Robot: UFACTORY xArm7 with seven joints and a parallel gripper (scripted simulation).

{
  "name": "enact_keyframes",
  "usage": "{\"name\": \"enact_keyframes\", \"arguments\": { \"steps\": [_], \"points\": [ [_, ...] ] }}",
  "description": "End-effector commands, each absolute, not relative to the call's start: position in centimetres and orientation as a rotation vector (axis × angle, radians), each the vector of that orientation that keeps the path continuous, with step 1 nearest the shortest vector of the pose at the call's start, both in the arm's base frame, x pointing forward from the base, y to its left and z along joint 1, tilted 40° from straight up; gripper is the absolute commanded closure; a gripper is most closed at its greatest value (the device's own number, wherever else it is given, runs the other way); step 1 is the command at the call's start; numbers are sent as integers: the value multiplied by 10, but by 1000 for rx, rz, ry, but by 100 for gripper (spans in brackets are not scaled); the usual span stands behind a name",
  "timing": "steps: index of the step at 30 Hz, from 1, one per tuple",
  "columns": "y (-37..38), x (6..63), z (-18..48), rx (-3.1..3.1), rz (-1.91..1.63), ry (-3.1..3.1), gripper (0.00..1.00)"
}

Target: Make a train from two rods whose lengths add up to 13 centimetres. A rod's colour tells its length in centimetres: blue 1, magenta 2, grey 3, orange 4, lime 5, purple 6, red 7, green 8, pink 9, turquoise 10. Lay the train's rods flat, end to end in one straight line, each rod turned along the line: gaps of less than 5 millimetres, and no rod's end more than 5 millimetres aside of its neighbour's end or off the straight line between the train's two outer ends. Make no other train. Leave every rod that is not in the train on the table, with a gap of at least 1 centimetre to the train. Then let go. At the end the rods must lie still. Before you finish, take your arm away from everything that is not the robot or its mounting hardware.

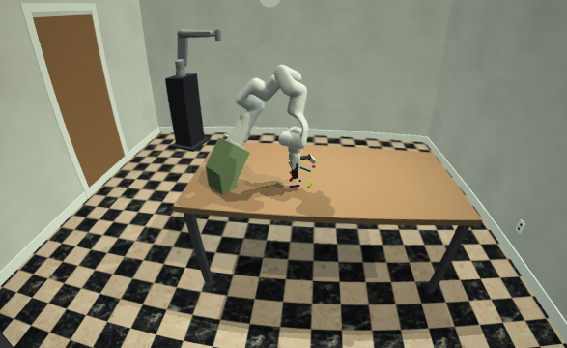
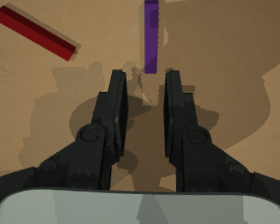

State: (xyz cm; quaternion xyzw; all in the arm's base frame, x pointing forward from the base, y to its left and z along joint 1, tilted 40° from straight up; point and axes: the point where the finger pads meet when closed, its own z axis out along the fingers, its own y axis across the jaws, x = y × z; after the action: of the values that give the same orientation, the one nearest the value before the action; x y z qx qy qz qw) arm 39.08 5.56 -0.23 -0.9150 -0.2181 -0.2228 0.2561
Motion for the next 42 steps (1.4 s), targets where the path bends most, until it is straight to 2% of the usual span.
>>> {"name": "enact_keyframes", "arguments": {
  "steps": [1,42],
  "points": [
    [54,391,-2,-2485,-607,-591,76],
    [71,402,-25,-2485,-606,-591,76]
  ]
}}
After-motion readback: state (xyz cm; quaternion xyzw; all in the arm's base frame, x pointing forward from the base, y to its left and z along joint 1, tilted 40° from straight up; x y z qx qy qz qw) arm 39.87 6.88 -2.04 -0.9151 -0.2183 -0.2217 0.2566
